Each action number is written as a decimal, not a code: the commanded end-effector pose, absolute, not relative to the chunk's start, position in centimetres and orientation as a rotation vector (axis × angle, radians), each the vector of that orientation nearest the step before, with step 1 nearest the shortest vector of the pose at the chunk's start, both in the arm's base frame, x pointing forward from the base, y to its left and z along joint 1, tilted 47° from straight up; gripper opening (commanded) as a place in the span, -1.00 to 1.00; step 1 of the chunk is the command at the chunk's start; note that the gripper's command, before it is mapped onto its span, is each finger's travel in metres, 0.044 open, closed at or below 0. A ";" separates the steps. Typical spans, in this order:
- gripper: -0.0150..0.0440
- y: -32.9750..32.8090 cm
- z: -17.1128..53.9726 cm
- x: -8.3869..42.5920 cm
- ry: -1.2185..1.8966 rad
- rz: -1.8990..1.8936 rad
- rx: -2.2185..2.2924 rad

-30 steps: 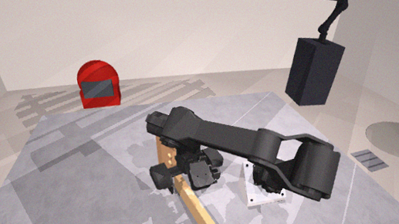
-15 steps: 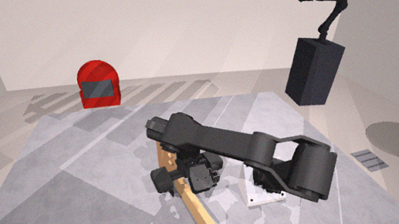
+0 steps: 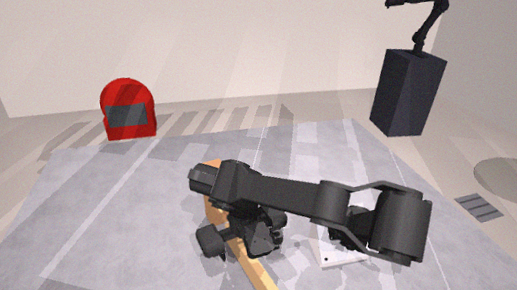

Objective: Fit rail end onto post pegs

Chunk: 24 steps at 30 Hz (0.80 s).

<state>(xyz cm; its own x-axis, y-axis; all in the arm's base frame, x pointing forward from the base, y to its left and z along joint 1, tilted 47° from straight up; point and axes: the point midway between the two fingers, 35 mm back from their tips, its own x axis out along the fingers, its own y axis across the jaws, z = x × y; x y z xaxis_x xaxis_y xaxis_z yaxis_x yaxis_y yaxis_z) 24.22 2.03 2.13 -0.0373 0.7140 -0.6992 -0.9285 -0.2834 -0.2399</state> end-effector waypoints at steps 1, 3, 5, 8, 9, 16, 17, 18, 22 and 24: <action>1.00 2.7 1.5 23.9 0.335 1.653 -0.866; 1.00 2.9 1.3 23.9 0.334 1.653 -0.866; 1.00 3.2 1.1 23.9 0.334 1.654 -0.866; 1.00 3.5 0.7 23.8 0.333 1.654 -0.865; 1.00 3.7 0.6 23.8 0.333 1.654 -0.865; 1.00 4.5 0.0 23.6 0.331 1.655 -0.863; 1.00 4.5 -0.1 23.6 0.330 1.655 -0.863; 1.00 4.5 -0.1 23.6 0.330 1.655 -0.863; 0.64 4.5 -0.1 23.6 0.330 1.655 -0.863; 0.47 4.5 -0.1 23.6 0.330 1.655 -0.863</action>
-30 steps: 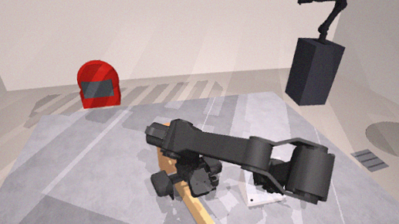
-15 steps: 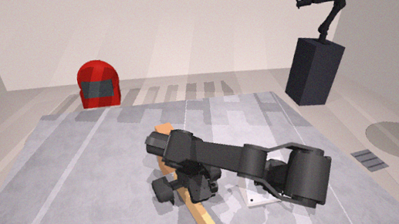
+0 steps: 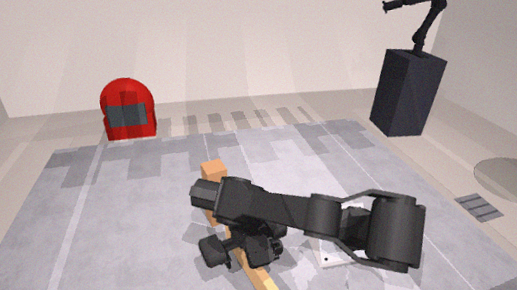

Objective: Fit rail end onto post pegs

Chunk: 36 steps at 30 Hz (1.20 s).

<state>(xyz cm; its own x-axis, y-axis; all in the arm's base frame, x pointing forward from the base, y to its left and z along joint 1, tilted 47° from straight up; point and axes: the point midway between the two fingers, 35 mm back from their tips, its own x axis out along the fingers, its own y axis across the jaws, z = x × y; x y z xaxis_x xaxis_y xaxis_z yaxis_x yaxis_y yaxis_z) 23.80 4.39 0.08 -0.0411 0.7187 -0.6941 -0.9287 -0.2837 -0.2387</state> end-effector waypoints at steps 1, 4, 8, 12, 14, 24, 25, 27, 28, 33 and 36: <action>0.38 4.5 -0.1 23.6 0.330 1.655 -0.863; 0.11 4.5 -0.1 23.6 0.330 1.655 -0.863; -0.25 4.5 -0.1 23.6 0.330 1.655 -0.863; -0.40 4.5 -0.1 23.6 0.330 1.655 -0.863; -0.45 4.5 -0.1 23.6 0.330 1.655 -0.863; -0.49 4.5 -0.1 23.6 0.330 1.655 -0.863; -0.49 4.5 -0.1 23.6 0.330 1.655 -0.863; -0.49 4.5 -0.1 23.6 0.330 1.655 -0.863; -0.49 4.5 0.0 23.6 0.330 1.655 -0.863; -0.49 4.3 0.1 23.6 0.330 1.655 -0.863; -0.49 4.1 0.2 23.6 0.331 1.655 -0.863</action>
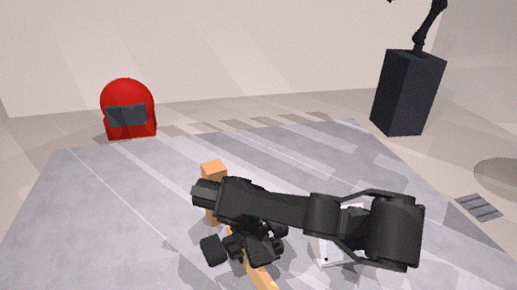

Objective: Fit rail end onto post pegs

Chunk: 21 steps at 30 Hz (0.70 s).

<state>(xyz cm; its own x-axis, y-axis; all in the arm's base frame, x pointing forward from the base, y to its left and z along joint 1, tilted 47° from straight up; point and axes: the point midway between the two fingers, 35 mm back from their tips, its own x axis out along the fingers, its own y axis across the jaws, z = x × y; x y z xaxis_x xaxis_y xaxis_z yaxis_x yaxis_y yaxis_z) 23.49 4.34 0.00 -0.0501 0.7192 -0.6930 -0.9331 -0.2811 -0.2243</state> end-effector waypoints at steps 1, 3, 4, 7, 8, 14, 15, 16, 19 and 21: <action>-0.49 4.1 0.3 23.7 0.331 1.655 -0.863; -0.49 4.0 0.4 23.7 0.331 1.655 -0.863; -0.49 4.0 0.4 23.7 0.331 1.655 -0.863; -0.49 3.9 0.5 23.8 0.331 1.655 -0.863; -0.49 3.9 0.5 23.8 0.331 1.655 -0.863; -0.49 3.7 0.8 23.9 0.331 1.655 -0.863; -0.49 3.7 0.8 23.9 0.331 1.655 -0.863; -0.49 3.6 0.8 23.9 0.331 1.655 -0.863; -0.49 3.5 1.0 24.0 0.331 1.655 -0.864; -0.49 3.5 1.0 24.0 0.331 1.655 -0.864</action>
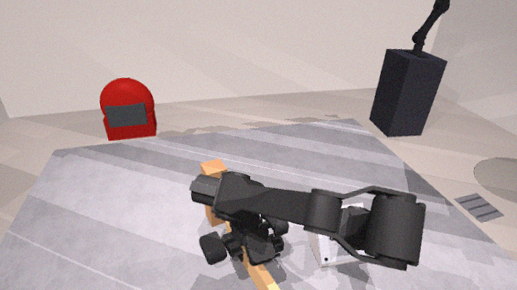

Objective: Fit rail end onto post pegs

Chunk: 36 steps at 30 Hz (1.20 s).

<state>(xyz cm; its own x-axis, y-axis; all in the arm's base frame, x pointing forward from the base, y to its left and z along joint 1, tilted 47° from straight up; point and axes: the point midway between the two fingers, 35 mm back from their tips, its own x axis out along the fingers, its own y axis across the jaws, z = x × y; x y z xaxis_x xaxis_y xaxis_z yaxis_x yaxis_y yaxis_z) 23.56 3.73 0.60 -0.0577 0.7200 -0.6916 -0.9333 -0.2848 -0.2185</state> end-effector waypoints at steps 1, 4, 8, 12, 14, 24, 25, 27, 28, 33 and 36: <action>-0.49 3.4 1.1 24.0 0.331 1.655 -0.864; -0.49 3.3 1.2 24.0 0.331 1.655 -0.864; -0.49 3.2 1.3 24.1 0.331 1.655 -0.864; -0.49 3.1 1.5 24.1 0.331 1.655 -0.864; -0.49 3.0 1.5 24.1 0.331 1.655 -0.864; -0.49 2.6 1.9 24.2 0.331 1.655 -0.864; -0.49 2.6 1.9 24.2 0.331 1.655 -0.864; -0.49 2.5 2.0 24.2 0.331 1.655 -0.864; -0.49 2.5 2.0 24.2 0.331 1.655 -0.864; -0.49 2.3 2.2 24.2 0.331 1.655 -0.864; -0.49 2.2 2.3 24.2 0.331 1.655 -0.864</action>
<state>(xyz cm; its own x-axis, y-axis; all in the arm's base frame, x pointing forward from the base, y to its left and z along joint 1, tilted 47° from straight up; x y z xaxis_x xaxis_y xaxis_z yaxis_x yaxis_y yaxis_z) 23.83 2.53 1.84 -0.0604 0.7209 -0.6904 -0.9325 -0.2875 -0.2185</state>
